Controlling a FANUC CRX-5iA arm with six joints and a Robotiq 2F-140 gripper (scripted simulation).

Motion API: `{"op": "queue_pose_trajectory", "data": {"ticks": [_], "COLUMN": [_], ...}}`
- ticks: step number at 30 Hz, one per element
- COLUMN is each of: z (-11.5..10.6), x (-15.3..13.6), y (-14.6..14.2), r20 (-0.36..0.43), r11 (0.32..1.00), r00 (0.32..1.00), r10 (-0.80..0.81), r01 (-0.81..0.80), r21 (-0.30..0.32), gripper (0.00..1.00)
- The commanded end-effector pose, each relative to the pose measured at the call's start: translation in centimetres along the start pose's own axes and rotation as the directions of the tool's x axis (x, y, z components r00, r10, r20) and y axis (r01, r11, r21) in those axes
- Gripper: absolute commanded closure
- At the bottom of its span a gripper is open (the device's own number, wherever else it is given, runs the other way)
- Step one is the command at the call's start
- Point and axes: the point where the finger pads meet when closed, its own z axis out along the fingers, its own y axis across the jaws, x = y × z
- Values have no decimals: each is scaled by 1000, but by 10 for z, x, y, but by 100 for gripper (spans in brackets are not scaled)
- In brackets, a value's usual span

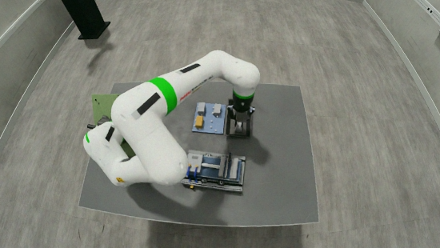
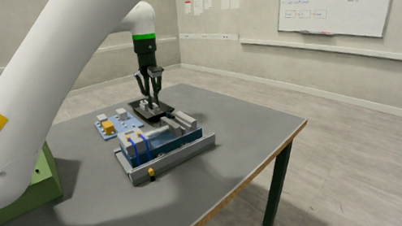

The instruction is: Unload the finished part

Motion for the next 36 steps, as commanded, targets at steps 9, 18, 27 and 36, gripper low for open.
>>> {"op": "queue_pose_trajectory", "data": {"ticks": [9,18,27,36], "z": [3,7,10,11], "x": [0,0,0,0], "y": [-1,-1,-1,-1], "r20": [1,1,1,1], "r11": [1000,1000,1000,1000], "r00": [1000,1000,1000,1000], "r10": [0,0,0,0], "r01": [0,0,0,0], "r21": [2,2,2,2], "gripper": [90,90,90,90]}}
